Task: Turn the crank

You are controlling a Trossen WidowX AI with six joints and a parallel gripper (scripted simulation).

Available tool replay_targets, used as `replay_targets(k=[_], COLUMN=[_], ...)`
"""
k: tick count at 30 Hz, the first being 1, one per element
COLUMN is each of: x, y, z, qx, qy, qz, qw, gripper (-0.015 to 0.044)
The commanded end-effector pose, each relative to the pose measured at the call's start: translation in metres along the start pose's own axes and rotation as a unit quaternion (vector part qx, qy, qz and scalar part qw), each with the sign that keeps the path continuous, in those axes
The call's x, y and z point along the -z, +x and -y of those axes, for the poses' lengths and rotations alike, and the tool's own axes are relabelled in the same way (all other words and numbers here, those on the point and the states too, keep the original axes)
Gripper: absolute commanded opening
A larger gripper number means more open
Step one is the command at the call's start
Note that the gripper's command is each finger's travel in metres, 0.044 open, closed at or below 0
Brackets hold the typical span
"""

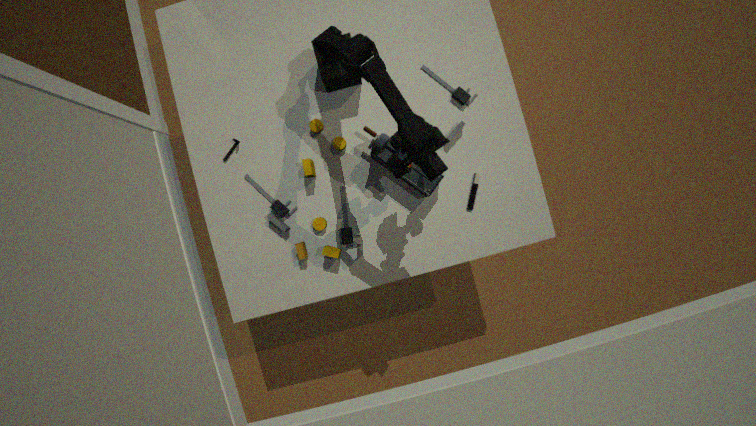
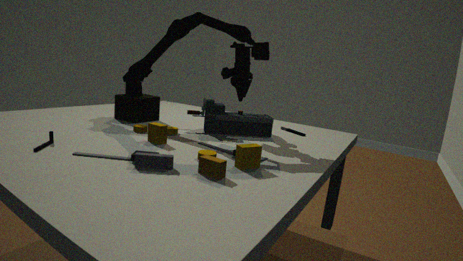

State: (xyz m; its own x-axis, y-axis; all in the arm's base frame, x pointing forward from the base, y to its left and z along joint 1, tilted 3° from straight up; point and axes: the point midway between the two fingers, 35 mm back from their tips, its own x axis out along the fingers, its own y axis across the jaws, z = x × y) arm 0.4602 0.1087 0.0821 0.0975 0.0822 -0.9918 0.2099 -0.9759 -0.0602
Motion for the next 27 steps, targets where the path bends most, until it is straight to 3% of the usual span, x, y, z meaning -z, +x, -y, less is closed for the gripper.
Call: replay_targets(k=[1,11,27], x=[0.001,0.001,0.004], y=[-0.002,-0.005,-0.063], z=[-0.001,0.0,0.006], qx=[-0.003,-0.003,0.0], qy=[-0.004,-0.004,0.003], qz=[-0.003,-0.003,-0.002], qw=[1.0,1.0,1.0], gripper=[0.044,0.044,0.044])
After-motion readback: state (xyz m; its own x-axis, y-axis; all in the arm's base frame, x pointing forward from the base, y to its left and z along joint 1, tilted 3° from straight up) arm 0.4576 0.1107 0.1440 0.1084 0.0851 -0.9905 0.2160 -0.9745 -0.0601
